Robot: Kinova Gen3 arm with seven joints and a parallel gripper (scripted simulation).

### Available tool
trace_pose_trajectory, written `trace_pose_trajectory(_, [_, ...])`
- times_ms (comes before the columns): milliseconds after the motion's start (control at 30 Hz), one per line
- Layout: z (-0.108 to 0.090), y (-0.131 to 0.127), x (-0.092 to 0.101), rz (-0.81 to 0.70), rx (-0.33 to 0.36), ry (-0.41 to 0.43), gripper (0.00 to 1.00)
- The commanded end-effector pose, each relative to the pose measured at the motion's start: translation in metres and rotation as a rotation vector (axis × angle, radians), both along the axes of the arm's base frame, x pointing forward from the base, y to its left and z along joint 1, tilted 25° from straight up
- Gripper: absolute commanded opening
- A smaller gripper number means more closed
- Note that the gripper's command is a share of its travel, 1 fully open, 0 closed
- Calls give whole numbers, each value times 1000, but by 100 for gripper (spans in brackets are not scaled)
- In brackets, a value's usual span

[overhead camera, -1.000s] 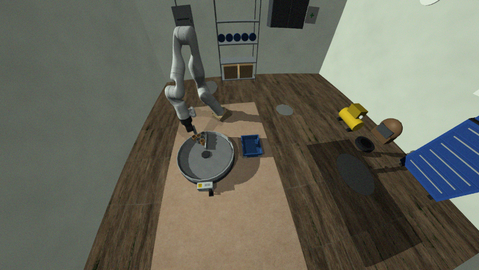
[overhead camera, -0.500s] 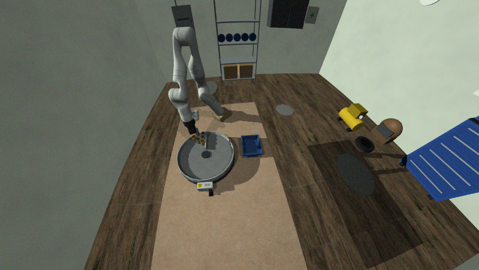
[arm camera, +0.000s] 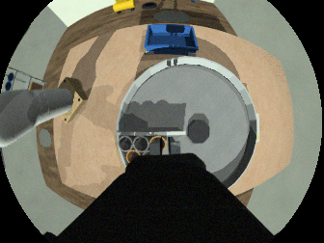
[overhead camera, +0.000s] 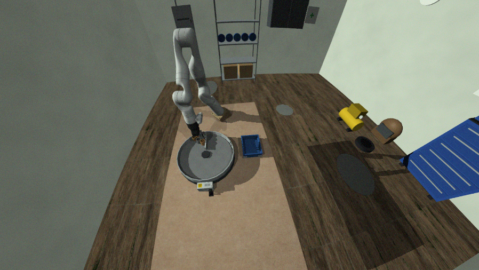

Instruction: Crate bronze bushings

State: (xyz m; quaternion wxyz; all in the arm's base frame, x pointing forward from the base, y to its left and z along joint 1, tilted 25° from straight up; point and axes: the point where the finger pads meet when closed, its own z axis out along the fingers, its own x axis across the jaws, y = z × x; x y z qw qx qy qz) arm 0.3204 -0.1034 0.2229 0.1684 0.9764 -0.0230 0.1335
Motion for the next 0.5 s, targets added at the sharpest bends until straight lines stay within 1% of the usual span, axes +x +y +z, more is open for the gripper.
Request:
trace_pose_trajectory(0, [0,-10,-4,-32,-1,0,34])
trace_pose_trajectory(267, [0,-10,-4,-32,-1,0,34])
trace_pose_trajectory(300, [0,-10,-3,-31,-2,0,48])
trace_pose_trajectory(467, [0,-10,-3,-31,-2,0,48])
